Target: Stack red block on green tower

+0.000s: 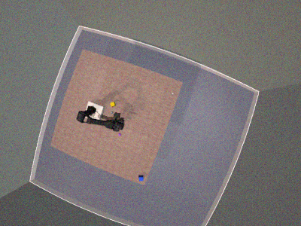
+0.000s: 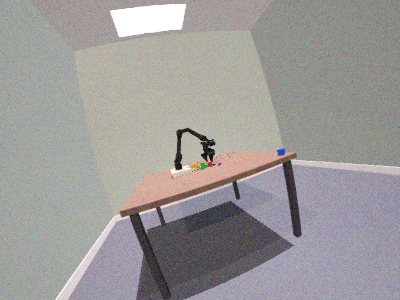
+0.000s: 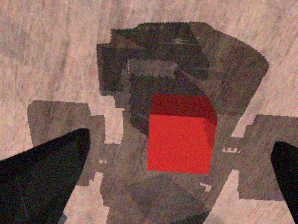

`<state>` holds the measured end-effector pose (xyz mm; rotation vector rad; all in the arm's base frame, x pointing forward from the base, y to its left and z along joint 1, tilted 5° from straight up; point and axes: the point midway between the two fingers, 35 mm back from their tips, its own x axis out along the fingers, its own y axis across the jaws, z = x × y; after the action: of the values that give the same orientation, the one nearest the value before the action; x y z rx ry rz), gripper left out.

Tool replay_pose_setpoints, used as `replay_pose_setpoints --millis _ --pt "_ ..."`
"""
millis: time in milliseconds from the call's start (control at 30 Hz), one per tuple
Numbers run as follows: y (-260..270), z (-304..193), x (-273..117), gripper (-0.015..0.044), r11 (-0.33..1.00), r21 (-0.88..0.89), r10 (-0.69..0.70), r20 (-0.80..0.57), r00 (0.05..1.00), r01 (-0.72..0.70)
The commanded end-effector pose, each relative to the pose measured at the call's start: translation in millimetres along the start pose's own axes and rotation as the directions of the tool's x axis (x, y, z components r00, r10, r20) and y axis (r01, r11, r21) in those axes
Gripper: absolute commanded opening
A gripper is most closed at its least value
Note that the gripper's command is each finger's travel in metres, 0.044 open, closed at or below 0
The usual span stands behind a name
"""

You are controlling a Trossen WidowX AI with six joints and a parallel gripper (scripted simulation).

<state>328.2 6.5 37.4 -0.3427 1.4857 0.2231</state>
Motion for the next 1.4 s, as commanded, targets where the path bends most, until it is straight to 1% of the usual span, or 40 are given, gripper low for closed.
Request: replay_pose_setpoints --millis 0,400,933,1333,1367 --pt "-0.2 -1.8 8.6 0.044 1.0 -0.004 -0.003 -0.007 1.0 0.003" --pt "-0.1 -2.9 26.8 0.044 1.0 -0.004 -0.003 -0.007 1.0 0.003" --pt "-0.1 -2.9 26.6 0.044 1.0 -0.004 -0.003 -0.008 1.0 0.003" --pt "-0.1 -2.9 26.6 0.0125 1.0 -0.004 -0.003 -0.008 1.0 0.003" --pt "-0.1 -2.9 26.6 0.0118 1.0 -0.004 -0.003 -0.008 1.0 0.003"
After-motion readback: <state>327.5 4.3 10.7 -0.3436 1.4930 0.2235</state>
